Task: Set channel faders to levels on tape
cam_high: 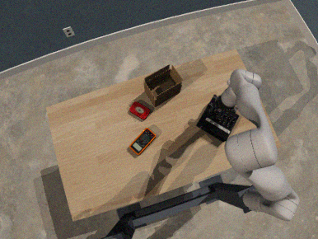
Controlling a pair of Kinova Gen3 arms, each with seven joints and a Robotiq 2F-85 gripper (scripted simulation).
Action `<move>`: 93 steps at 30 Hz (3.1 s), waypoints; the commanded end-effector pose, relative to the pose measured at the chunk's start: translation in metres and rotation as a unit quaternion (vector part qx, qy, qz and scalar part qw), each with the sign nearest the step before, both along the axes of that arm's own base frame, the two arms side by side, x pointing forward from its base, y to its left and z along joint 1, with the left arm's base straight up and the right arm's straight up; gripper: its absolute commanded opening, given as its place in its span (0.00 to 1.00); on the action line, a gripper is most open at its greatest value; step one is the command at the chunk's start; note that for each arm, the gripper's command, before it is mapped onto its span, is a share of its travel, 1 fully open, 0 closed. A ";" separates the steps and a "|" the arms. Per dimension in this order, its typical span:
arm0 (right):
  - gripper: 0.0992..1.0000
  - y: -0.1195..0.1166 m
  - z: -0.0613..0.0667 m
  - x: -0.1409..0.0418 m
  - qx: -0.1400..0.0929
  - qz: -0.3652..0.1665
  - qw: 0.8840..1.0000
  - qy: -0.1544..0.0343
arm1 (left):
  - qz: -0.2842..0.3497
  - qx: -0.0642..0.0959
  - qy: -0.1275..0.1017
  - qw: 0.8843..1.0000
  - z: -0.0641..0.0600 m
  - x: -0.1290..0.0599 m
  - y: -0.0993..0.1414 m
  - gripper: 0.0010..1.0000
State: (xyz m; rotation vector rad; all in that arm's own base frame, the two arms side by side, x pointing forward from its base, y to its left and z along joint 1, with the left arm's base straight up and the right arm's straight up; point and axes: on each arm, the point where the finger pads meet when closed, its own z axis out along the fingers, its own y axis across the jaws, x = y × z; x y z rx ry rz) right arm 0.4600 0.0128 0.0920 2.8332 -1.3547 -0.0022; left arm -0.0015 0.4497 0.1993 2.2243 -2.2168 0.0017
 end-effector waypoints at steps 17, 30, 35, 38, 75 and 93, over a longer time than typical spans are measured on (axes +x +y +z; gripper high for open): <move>0.00 0.000 0.001 0.001 0.000 0.000 1.000 -0.001 | 0.000 0.001 0.000 1.000 0.001 0.000 0.000 1.00; 0.00 0.000 0.001 0.001 0.000 0.000 1.000 -0.001 | 0.000 0.001 0.000 1.000 0.001 0.000 0.000 1.00; 0.00 0.000 0.001 0.001 0.000 0.000 1.000 -0.001 | 0.000 0.001 0.000 1.000 0.001 0.000 0.000 1.00; 0.00 0.000 0.001 0.001 0.000 0.000 1.000 -0.001 | 0.000 0.001 0.000 1.000 0.001 0.000 0.000 1.00; 0.00 0.000 -0.011 0.001 0.000 0.000 1.000 -0.001 | 0.000 0.001 0.000 1.000 0.001 0.000 0.000 1.00; 0.00 0.001 -0.011 0.000 0.000 0.000 1.000 -0.001 | 0.000 0.001 0.000 1.000 0.001 0.000 0.000 1.00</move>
